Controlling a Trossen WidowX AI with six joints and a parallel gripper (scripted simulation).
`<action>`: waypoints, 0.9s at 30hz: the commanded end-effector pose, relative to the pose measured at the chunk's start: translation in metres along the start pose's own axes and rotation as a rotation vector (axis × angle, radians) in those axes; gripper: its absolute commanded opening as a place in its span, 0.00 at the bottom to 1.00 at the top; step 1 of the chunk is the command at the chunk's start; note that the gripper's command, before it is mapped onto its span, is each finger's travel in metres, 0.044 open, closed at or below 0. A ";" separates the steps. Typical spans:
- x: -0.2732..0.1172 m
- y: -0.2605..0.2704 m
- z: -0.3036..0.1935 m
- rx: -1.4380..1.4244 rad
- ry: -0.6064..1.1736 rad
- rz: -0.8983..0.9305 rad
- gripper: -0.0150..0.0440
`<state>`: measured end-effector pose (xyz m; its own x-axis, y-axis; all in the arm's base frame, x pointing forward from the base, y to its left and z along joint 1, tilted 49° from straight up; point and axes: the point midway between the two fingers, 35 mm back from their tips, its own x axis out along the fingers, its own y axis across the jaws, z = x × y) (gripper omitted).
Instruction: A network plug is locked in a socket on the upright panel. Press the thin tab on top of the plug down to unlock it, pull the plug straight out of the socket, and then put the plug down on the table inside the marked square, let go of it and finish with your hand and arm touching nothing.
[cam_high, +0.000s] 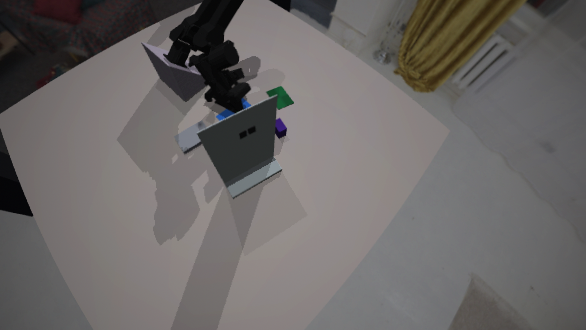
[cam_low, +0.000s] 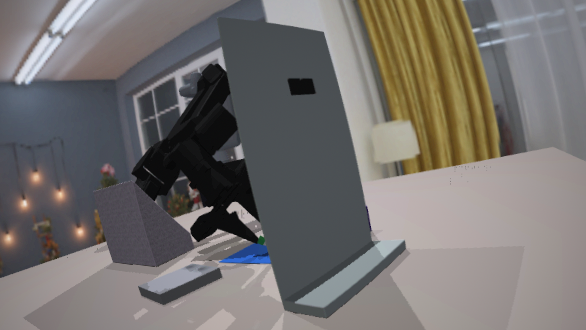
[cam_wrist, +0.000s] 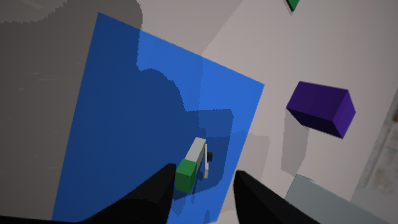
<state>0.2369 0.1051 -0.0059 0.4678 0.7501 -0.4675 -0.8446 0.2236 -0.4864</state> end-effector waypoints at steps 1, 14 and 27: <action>-0.003 0.000 0.000 -0.003 -0.003 0.001 0.52; -0.012 0.000 0.000 -0.002 -0.002 0.001 0.52; -0.019 -0.002 -0.002 -0.002 0.002 0.002 0.52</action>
<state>0.2290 0.0907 0.0012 0.4663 0.7482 -0.4720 -0.8472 0.2240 -0.4818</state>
